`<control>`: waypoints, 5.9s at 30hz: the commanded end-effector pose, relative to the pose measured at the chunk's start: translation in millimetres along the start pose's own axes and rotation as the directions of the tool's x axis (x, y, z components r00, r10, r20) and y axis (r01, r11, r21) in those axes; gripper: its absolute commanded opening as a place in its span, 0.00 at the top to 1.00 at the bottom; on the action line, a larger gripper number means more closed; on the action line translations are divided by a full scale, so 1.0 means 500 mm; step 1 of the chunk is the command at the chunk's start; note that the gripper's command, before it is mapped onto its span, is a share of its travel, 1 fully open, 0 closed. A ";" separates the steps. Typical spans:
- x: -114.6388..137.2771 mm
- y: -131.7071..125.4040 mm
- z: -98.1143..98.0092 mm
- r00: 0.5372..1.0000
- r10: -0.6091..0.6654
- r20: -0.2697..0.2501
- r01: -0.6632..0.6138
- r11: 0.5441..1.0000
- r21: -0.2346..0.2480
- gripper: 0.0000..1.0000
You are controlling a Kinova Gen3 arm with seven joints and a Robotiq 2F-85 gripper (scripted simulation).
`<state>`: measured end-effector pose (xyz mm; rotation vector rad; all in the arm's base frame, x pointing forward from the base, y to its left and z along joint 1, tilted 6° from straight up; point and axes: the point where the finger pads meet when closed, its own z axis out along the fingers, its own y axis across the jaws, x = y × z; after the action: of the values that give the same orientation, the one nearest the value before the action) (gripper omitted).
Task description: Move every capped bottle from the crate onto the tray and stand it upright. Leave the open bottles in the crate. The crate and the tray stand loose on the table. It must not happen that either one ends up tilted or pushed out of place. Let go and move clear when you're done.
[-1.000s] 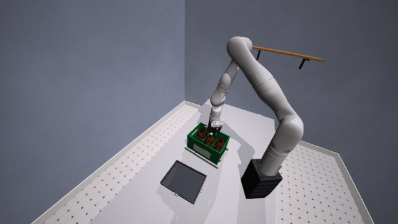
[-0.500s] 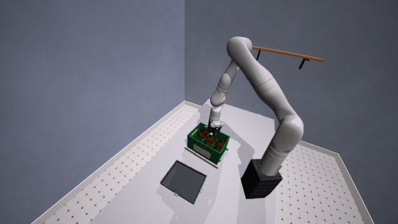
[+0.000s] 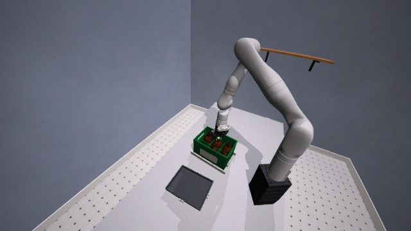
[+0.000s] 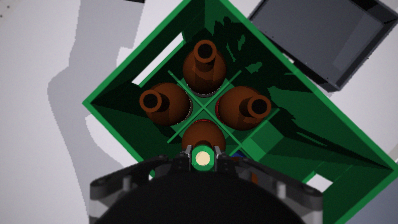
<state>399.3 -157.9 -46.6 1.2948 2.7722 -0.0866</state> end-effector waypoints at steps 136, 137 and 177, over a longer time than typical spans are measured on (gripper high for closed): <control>0.069 0.000 -0.356 1.000 -0.010 0.004 0.010 1.000 -0.002 1.00; 0.075 0.000 -0.357 1.000 -0.010 0.004 0.010 1.000 -0.002 1.00; 0.168 0.074 -0.356 1.000 -0.003 -0.002 0.003 1.000 -0.002 1.00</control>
<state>365.3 -59.7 121.8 1.2965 2.7766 -0.0823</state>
